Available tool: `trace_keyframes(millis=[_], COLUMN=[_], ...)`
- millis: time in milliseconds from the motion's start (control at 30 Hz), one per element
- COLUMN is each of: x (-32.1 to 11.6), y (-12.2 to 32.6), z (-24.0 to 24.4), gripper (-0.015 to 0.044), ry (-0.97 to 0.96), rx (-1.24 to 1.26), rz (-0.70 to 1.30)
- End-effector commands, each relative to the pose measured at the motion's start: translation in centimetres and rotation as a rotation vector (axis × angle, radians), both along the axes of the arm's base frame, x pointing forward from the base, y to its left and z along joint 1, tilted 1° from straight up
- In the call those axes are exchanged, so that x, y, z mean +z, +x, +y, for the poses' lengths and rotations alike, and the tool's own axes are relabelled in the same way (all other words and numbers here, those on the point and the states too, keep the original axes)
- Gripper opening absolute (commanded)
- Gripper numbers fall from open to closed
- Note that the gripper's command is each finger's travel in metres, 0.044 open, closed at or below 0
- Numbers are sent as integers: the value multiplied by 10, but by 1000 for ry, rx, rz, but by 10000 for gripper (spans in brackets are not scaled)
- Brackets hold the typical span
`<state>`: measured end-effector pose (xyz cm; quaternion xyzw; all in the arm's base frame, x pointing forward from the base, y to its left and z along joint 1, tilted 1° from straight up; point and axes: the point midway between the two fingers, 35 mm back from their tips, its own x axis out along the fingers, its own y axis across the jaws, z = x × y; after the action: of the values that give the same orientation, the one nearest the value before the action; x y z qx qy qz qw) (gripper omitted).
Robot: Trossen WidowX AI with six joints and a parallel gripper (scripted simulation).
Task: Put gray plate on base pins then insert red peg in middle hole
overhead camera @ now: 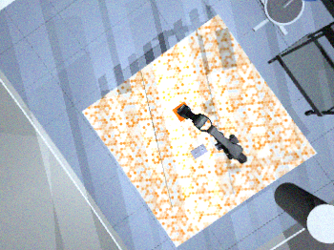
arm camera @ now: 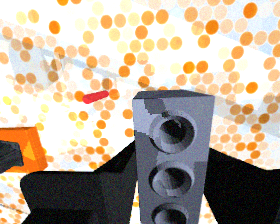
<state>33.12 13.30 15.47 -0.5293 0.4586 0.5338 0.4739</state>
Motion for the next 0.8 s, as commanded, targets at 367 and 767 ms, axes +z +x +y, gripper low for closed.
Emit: trace_keyframes(millis=[367, 767], x=[-17, -35], y=[13, 20], z=[-37, -72], gripper=[0, 0], ry=[-6, -9], rx=[-12, -22], rz=[-2, -2])
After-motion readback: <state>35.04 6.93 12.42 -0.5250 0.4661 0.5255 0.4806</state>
